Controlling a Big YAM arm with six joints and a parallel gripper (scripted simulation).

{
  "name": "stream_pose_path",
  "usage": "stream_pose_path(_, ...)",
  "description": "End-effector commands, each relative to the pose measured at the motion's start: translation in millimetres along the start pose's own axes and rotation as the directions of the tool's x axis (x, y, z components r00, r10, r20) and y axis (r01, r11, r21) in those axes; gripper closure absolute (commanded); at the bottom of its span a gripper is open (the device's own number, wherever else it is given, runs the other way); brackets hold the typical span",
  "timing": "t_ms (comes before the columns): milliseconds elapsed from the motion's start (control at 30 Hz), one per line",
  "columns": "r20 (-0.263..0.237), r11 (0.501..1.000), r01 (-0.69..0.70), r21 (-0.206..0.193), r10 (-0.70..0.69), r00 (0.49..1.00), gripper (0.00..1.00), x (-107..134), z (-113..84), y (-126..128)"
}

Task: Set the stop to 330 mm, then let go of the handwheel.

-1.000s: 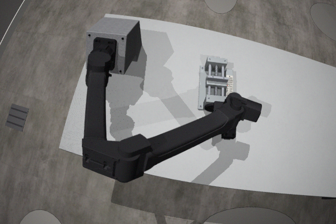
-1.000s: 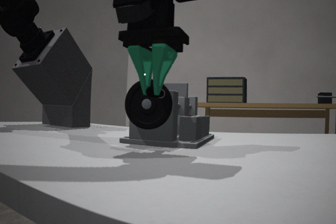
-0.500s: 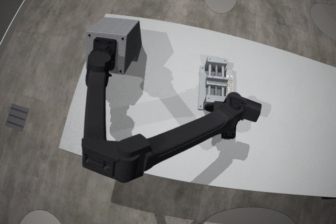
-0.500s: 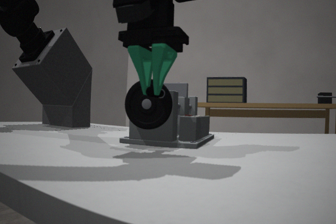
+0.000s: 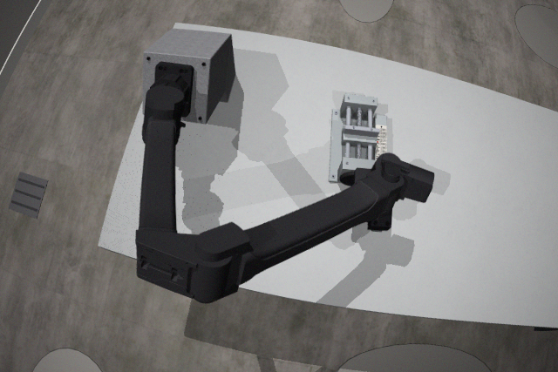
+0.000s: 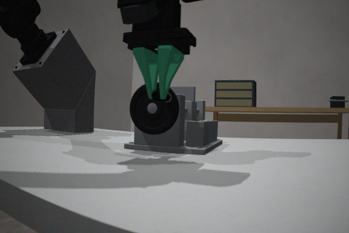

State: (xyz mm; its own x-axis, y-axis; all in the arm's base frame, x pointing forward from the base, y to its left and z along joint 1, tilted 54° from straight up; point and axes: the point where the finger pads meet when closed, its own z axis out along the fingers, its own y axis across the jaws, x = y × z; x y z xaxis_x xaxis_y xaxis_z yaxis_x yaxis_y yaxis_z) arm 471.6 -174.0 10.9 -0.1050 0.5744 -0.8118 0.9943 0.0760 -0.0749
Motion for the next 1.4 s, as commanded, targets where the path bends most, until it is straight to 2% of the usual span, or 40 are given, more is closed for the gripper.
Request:
stream_pose_path(0,-0.01,1.0,0.007,0.0,-0.007,1.0,0.94,6,7.0,-1)
stream_pose_path(133,-0.009,1.0,0.007,-0.005,-0.007,1.0,0.94,6,3.9,0)
stream_pose_path(200,-0.004,0.999,-0.022,-0.043,0.022,1.0,0.94,1,-16.2,6)
stream_pose_path(500,-0.003,0.999,-0.001,-0.033,0.001,1.0,0.94,3,-37.8,-13)
stream_pose_path(800,-0.004,0.999,-0.001,-0.033,0.001,1.0,0.94,3,-36.4,-17)
stream_pose_path(833,-0.002,0.999,-0.015,-0.045,0.015,1.0,0.94,2,-35.6,-16)
stream_pose_path(967,-0.002,0.999,0.002,-0.046,-0.002,1.0,0.94,2,-31.6,-24)
stream_pose_path(1067,-0.005,1.0,0.005,-0.028,-0.005,1.0,0.94,0,-25.1,-32)
stream_pose_path(1267,-0.005,1.0,0.002,-0.03,-0.003,1.0,0.94,1,-26.4,-33)
stream_pose_path(1367,-0.004,1.0,-0.012,-0.026,0.012,1.0,0.94,-3,-19.6,-35)
